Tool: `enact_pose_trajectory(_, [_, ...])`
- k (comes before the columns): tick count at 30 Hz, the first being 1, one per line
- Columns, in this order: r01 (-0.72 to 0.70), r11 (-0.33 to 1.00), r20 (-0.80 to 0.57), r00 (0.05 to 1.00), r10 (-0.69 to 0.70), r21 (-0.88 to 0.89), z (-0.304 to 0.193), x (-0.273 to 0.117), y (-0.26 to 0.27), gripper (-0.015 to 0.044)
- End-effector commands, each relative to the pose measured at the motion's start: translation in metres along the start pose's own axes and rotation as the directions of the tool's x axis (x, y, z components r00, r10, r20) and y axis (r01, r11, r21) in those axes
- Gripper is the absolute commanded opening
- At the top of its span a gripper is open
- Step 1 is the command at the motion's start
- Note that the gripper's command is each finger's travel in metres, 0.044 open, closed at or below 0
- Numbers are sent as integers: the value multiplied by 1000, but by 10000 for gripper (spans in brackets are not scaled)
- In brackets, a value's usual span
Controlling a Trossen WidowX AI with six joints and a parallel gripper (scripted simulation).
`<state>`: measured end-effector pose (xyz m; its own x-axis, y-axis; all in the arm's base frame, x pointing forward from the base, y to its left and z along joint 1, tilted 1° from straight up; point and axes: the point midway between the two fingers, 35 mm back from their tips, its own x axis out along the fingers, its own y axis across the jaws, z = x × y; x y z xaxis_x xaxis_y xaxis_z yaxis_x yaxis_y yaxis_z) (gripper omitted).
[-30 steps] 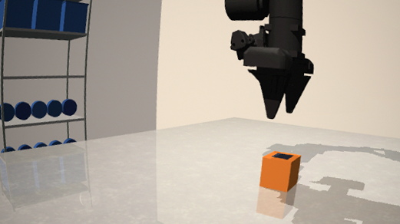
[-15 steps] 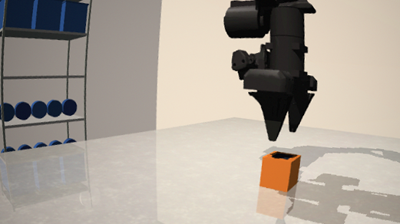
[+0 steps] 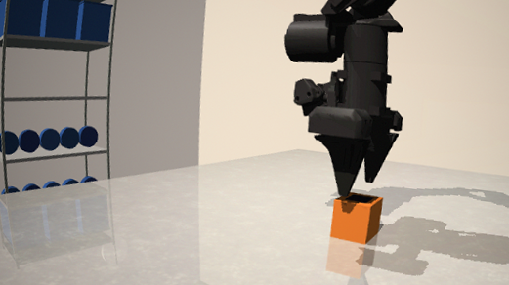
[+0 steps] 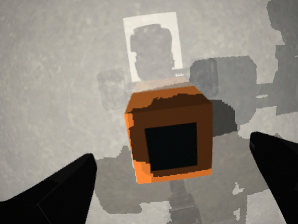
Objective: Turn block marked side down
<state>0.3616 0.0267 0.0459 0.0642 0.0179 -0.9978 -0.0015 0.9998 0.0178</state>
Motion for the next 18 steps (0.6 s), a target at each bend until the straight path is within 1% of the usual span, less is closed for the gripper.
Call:
enact_pose_trajectory(1, [-4,1000,-14,1000,4,6,-3,11,1,440])
enact_pose_trajectory(17, [-4,1000,-14,1000,4,6,-4,34,1,440])
enact_pose_trajectory(18, [-4,1000,-14,1000,4,6,-4,34,1,414])
